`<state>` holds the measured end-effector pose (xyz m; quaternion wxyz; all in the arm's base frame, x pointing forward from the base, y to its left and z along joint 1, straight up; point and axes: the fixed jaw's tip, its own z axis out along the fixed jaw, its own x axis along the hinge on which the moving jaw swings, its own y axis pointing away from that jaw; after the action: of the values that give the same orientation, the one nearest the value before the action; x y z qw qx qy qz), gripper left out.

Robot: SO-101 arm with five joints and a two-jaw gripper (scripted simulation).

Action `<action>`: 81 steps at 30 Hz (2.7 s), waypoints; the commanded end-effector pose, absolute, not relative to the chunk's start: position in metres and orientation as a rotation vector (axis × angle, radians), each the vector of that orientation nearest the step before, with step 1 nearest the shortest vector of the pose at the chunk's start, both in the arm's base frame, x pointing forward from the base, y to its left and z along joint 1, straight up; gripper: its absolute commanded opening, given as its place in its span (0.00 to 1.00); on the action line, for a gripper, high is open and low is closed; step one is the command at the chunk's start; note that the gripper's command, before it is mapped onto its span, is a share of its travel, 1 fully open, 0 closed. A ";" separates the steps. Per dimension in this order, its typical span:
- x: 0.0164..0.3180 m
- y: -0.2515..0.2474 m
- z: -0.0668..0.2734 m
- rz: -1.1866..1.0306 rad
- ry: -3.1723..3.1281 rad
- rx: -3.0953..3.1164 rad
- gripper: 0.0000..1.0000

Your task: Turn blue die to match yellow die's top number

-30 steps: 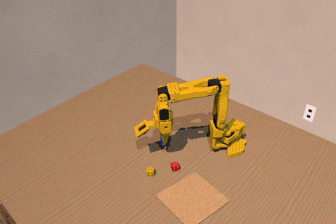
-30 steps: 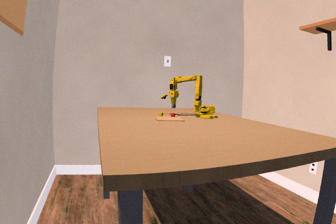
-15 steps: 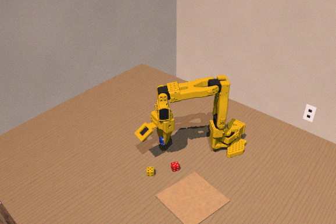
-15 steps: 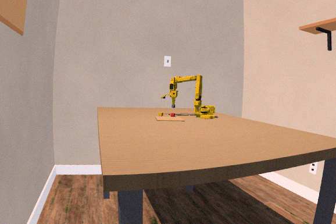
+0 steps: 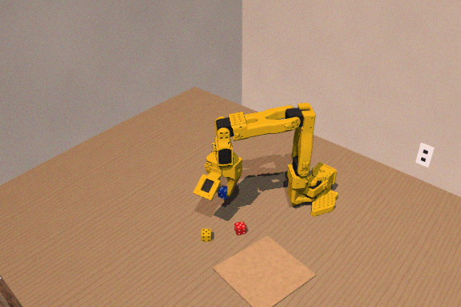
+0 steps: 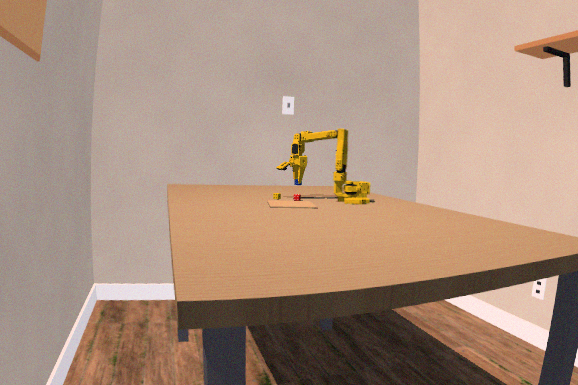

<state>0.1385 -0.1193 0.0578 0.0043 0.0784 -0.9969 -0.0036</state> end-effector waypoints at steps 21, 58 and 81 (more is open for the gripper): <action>0.142 -0.128 0.072 0.117 -2.961 1.151 0.00; 0.162 -0.087 0.071 0.112 -2.737 1.624 0.00; 0.147 0.061 0.065 0.073 -1.787 2.666 0.00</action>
<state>0.1472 0.0412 0.0551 0.0024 0.7942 -0.6076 -0.0009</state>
